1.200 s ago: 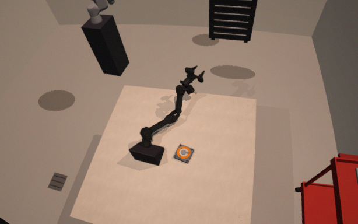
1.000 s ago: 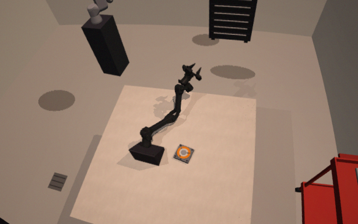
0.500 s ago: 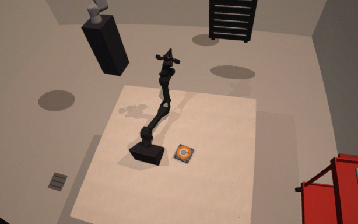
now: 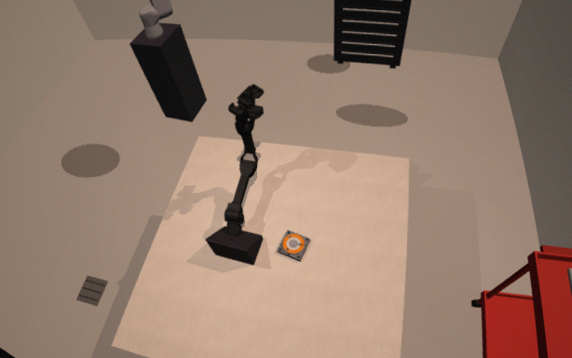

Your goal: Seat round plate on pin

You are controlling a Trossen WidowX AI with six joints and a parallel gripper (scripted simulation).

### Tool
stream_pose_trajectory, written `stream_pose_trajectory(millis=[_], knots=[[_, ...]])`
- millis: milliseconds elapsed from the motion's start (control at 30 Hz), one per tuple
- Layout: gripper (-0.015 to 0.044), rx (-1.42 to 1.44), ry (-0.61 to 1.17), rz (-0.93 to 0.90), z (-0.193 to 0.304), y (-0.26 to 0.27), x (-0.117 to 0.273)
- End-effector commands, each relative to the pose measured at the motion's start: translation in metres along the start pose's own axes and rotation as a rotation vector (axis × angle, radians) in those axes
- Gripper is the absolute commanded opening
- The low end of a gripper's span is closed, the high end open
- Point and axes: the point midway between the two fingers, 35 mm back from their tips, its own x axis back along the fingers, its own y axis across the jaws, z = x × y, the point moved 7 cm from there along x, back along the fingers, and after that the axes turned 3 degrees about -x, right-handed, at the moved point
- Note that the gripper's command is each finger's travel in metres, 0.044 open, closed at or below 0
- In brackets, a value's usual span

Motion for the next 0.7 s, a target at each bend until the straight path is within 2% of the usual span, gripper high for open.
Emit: stream_pose_trajectory(millis=[0,167,333,433,633,667], knots=[[0.0000,-0.234,-0.142,-0.143,-0.029,0.053,-0.022],[0.0000,-0.456,-0.282,-0.296,-0.072,0.099,-0.038],[0.0000,-0.718,-0.476,-0.540,-0.149,0.151,-0.044],[0.0000,-0.811,-0.544,-0.650,-0.179,0.166,-0.040],[0.0000,-1.042,-0.737,-1.039,-0.278,0.199,-0.009],[0.0000,-1.050,-0.748,-1.057,-0.282,0.200,-0.007]])
